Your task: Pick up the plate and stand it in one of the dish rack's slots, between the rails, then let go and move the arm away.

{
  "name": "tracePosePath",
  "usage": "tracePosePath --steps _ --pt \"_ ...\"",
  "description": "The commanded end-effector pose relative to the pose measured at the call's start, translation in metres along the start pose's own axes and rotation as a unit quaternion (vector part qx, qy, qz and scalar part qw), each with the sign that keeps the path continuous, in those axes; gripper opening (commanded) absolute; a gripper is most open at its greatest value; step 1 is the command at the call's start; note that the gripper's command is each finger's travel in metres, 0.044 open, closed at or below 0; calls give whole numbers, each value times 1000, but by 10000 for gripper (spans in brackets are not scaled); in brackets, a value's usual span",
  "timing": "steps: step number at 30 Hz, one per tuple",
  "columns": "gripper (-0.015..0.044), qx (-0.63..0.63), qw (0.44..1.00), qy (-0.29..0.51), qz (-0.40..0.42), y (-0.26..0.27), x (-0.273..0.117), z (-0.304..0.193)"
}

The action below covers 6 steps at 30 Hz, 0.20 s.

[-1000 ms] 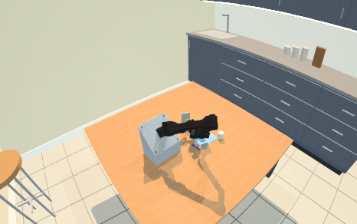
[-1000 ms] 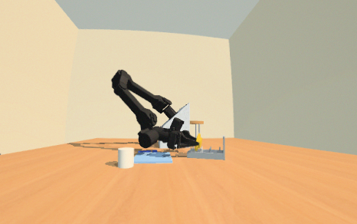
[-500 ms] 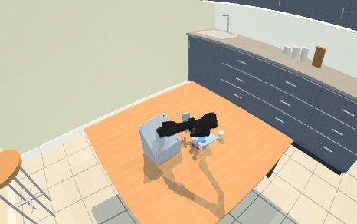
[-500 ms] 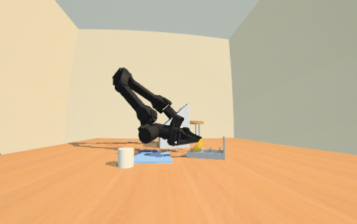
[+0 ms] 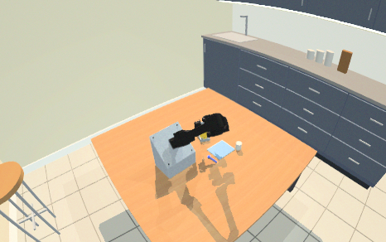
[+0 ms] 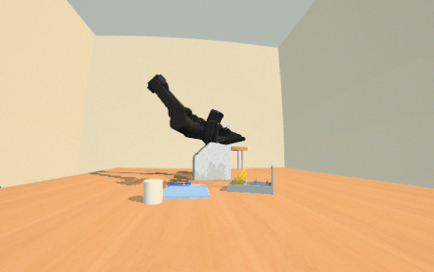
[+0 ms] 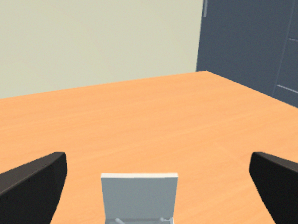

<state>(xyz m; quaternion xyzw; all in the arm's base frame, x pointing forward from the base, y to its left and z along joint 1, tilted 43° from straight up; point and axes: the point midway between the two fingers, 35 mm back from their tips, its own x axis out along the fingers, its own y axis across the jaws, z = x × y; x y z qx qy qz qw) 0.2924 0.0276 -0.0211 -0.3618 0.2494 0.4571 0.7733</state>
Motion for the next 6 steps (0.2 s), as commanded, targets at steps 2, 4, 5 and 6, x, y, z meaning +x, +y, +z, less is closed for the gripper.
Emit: tracePosePath --steps 2,4,5,6 --pt "400 46 998 26 17 4 2 3" --pt "400 73 996 43 27 6 3 3" --pt "400 86 994 52 31 7 3 3" --pt "400 99 993 61 36 9 4 3"
